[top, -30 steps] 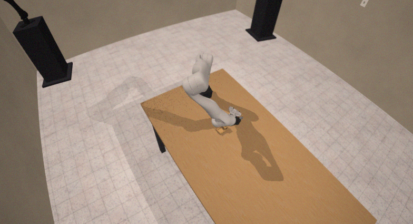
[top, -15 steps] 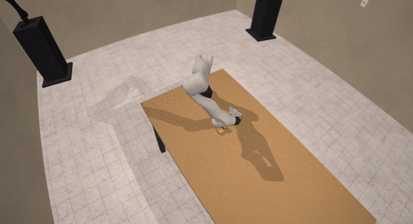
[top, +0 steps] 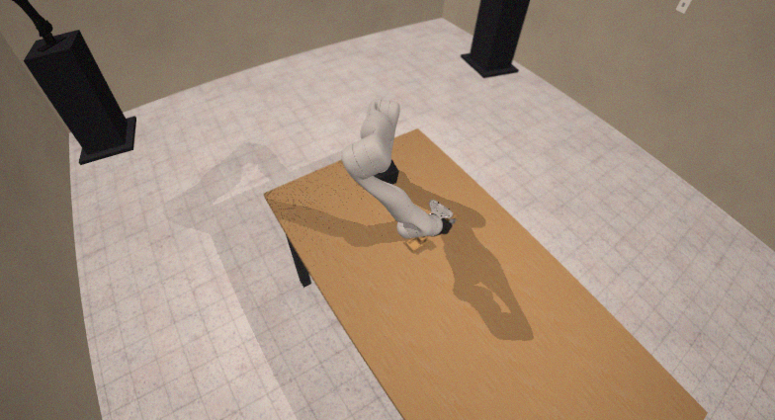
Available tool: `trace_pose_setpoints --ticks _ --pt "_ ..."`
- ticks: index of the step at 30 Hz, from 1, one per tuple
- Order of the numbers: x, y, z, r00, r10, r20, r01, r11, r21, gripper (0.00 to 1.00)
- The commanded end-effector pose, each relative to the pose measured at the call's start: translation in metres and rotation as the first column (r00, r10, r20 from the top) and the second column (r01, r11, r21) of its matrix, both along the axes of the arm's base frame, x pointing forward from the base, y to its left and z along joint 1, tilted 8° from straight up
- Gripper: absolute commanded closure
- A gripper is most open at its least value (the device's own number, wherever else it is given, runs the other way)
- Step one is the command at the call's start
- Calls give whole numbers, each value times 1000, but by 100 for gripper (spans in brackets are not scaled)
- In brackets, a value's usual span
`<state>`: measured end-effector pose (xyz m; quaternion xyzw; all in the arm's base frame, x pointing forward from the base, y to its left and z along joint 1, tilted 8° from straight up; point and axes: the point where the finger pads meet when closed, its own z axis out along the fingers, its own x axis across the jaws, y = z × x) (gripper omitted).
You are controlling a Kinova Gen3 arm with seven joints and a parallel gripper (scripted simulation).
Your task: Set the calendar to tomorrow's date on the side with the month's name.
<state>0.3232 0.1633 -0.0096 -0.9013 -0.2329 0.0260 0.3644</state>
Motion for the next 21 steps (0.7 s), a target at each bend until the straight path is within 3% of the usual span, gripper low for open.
trace_pose_setpoints --ticks 1,21 --pt "2 -1 -3 1000 4 12 -4 1000 -5 40" --pt "4 -2 -8 1000 3 14 -3 1000 -6 40"
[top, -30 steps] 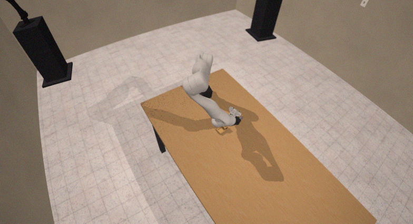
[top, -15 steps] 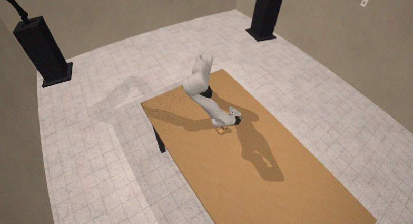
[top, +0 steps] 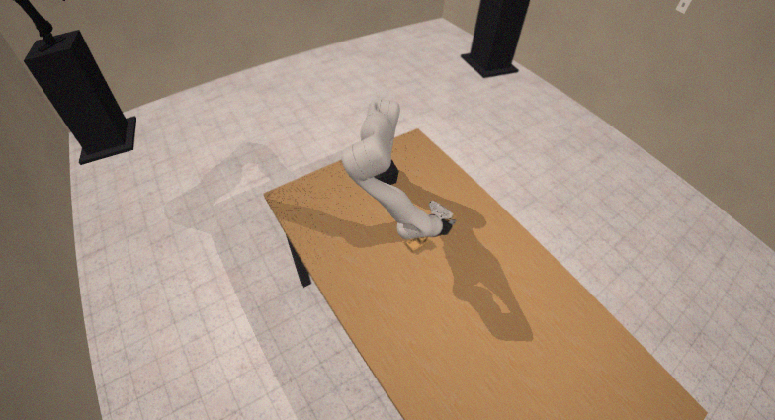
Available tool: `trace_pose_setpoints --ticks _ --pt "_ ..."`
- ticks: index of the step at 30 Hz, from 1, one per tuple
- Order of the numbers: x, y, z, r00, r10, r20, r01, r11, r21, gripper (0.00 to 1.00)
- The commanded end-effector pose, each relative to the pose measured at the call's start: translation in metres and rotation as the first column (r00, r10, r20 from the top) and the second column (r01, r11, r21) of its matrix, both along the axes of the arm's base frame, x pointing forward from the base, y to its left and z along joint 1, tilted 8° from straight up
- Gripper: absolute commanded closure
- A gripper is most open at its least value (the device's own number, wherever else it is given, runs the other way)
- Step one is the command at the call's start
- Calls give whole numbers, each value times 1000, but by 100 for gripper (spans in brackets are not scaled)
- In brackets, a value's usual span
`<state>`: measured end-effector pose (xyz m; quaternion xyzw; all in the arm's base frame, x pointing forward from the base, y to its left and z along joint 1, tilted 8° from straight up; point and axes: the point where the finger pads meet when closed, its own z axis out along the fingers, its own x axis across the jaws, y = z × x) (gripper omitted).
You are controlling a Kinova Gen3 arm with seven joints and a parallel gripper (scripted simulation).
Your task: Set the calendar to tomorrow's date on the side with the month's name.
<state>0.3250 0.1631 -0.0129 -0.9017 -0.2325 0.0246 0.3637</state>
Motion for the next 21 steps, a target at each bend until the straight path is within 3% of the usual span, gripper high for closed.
trace_pose_setpoints --ticks 1,21 --pt "2 -1 -5 1000 5 11 -5 1000 -5 40" --pt "2 -1 -8 1000 6 10 -6 1000 -5 40"
